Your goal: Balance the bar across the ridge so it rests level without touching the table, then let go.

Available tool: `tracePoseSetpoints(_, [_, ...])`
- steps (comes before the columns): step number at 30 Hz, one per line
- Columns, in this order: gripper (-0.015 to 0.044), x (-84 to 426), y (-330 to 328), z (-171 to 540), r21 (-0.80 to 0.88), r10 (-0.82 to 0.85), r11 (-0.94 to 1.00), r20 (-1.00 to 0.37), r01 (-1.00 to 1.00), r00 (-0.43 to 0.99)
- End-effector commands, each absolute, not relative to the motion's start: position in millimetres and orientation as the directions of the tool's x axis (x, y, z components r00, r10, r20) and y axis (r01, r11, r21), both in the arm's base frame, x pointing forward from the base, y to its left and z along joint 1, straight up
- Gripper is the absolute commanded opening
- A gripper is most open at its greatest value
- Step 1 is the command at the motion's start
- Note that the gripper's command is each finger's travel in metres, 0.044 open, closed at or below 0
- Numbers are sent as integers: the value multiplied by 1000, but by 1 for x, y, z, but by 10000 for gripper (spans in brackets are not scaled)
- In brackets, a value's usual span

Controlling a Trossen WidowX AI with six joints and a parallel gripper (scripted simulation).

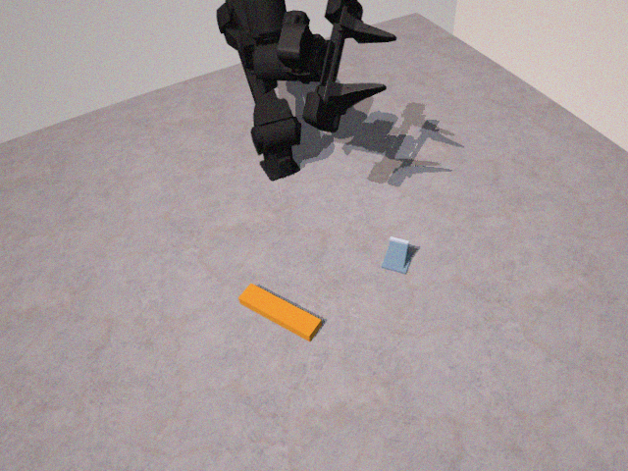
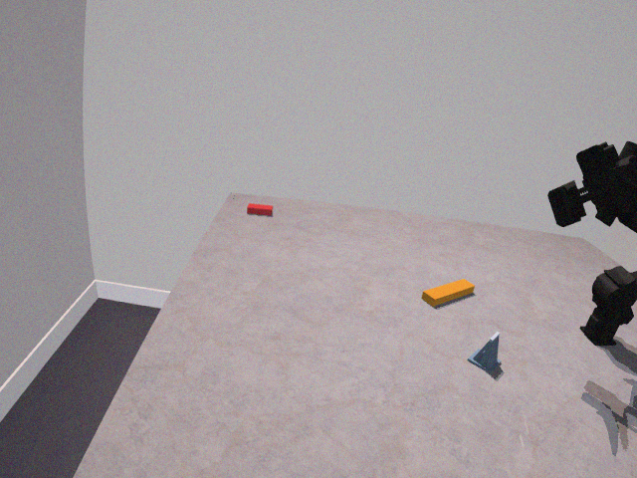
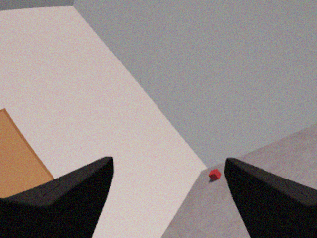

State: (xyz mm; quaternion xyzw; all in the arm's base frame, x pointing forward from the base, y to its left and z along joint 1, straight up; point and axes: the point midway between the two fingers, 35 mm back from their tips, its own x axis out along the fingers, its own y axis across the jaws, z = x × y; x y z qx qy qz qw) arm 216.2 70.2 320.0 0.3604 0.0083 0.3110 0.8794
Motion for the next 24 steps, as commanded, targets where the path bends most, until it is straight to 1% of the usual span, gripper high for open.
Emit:
tracePoseSetpoints(1, [315, 229, 64, 318, 638, 523, 589, 166, -495, 836])
tracePoseSetpoints(13, [315, 268, 41, 309, 587, 421, 735, -2, -340, 907])
tracePoseSetpoints(24, [315, 299, 18, 293, 501, 329, 841, -176, -204, 928])
